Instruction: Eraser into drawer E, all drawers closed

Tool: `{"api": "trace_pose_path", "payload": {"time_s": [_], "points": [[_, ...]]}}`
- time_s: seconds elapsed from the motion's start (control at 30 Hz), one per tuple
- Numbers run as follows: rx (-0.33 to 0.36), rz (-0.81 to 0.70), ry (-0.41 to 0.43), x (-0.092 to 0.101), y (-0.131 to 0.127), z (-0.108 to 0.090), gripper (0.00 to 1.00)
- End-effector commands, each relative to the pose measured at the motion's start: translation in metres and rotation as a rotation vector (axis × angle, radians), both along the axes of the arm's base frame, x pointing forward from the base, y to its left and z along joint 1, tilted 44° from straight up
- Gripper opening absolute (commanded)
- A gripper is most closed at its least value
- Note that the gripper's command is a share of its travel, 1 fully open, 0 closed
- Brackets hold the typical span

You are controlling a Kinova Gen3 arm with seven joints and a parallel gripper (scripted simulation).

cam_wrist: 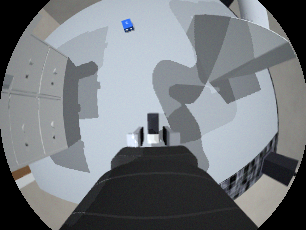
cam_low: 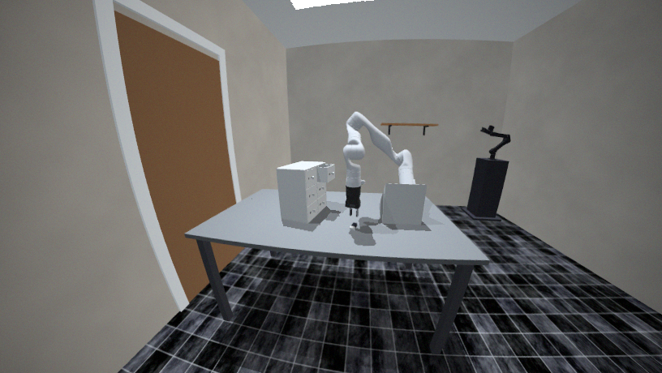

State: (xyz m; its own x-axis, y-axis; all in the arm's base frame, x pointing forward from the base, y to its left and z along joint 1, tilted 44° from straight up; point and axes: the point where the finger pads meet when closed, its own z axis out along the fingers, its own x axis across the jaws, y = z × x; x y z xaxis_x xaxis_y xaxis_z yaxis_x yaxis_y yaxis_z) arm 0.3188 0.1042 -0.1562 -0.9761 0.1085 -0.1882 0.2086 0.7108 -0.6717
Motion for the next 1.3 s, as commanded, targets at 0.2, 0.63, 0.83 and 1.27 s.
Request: {"api": "trace_pose_path", "payload": {"time_s": [0.2,0.63,0.83,1.27], "points": [[0.001,0.001,-0.001,0.0002,0.0010,0.0002,0.67],[0.001,0.001,-0.001,0.0002,0.0010,0.0002,0.75],[0.001,0.001,-0.001,0.0002,0.0010,0.0002,0.75],[0.001,0.001,-0.001,0.0006,-0.0037,-0.0047,0.75]]}}
